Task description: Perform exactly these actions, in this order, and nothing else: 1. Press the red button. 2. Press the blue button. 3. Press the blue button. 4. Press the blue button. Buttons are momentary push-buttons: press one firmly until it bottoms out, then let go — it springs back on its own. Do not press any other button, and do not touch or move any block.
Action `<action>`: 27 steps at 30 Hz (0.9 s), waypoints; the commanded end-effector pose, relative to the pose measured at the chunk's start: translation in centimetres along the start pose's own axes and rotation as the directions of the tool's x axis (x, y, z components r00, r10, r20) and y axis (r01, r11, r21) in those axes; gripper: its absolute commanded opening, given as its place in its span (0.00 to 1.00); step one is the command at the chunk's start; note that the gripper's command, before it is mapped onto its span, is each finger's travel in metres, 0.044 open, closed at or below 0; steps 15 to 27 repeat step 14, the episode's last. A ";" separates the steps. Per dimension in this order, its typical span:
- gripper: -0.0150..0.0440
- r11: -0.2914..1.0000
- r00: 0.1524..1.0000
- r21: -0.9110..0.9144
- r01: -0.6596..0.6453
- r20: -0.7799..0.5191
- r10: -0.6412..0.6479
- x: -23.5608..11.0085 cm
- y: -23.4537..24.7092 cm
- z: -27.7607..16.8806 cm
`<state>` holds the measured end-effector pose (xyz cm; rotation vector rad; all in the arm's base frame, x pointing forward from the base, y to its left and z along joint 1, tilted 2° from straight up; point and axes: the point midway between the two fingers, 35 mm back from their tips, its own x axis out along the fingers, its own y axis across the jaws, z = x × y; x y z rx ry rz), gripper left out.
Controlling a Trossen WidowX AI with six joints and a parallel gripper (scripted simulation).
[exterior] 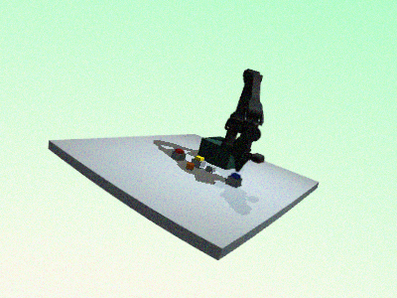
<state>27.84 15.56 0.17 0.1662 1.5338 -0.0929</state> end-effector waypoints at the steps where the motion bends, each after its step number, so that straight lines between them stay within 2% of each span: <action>1: 0.29 1.000 1.000 0.002 -0.005 0.015 0.005 -1.5 0.1 0.2; 3: 0.29 1.000 1.000 0.002 -0.005 0.015 0.005 -1.5 0.1 0.2; 5: 0.38 1.000 1.000 0.002 -0.005 0.015 0.005 -2.9 0.2 0.2; 8: 0.51 1.000 1.000 0.002 -0.006 0.015 0.006 -7.4 0.3 -0.4; 13: 0.73 1.000 1.000 0.002 -0.006 0.015 0.006 -7.7 0.3 -0.5; 27: 0.73 1.000 1.000 0.002 -0.006 0.015 0.006 -7.7 0.3 -0.5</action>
